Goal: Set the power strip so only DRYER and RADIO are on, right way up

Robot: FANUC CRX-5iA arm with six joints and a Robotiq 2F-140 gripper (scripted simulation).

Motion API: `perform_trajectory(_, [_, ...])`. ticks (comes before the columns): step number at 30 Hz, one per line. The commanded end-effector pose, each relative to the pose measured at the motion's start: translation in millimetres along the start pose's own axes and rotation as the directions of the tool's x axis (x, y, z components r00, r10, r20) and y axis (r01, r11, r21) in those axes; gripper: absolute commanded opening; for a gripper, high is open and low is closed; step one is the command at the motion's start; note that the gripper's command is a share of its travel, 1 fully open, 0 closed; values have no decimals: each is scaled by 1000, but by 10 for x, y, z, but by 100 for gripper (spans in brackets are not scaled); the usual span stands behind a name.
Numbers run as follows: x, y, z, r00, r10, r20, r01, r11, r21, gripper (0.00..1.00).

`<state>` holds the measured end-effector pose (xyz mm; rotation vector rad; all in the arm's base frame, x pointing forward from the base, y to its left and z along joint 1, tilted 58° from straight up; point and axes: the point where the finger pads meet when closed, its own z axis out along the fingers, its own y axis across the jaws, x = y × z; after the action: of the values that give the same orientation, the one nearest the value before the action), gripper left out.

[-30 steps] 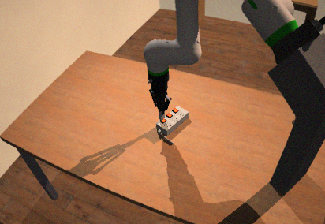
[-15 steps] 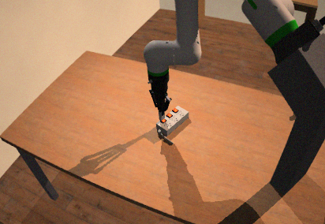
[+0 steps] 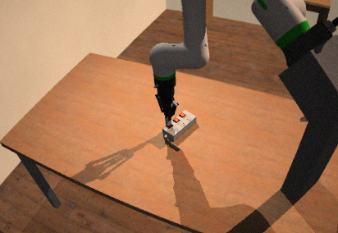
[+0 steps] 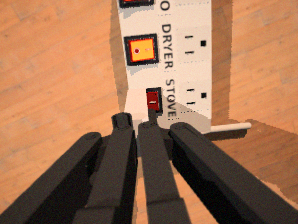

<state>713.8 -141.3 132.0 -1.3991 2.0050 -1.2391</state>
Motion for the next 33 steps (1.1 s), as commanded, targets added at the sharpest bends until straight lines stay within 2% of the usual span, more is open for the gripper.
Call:
perform_trajectory(1, [-1, 1, 6, 1000, 0, 0, 0, 1000, 0, 0])
perform_trajectory(22, [-1, 1, 4, 1000, 0, 0, 0, 1000, 0, 0])
perform_trajectory(33, [-1, 1, -188, 1000, 0, 0, 0, 1000, 0, 0])
